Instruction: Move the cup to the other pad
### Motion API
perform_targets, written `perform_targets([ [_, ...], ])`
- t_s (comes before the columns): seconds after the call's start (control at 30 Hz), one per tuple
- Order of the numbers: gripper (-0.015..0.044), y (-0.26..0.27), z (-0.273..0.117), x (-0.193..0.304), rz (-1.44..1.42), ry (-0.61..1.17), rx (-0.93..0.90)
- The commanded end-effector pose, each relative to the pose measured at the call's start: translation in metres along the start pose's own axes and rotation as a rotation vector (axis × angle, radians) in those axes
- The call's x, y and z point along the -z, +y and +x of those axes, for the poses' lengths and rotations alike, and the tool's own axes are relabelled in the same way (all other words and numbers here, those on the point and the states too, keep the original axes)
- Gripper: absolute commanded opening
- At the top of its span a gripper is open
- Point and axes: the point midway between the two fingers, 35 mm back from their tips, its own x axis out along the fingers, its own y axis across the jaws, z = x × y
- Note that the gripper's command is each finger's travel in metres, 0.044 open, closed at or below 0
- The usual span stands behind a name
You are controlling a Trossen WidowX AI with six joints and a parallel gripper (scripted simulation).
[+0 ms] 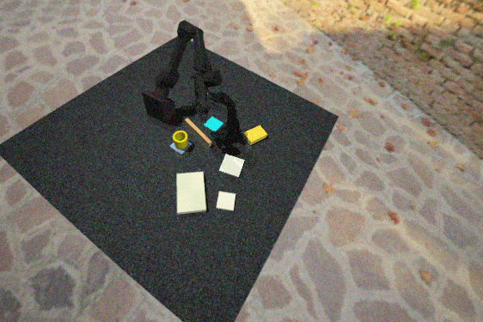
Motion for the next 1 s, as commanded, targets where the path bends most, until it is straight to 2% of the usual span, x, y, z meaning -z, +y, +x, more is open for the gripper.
perform_targets([
  [0.0,0.0167,0.02,0.021,0.036,-0.067,0.055,-0.203],
  [0.17,0.0167,0.059,0.036,0.085,-0.096,0.02,-0.515],
  [0.37,0.0167,0.094,0.041,0.112,-0.133,-0.142,-0.776],
  [0.97,0.0167,0.109,0.054,0.109,-0.134,-0.148,-0.782],
])
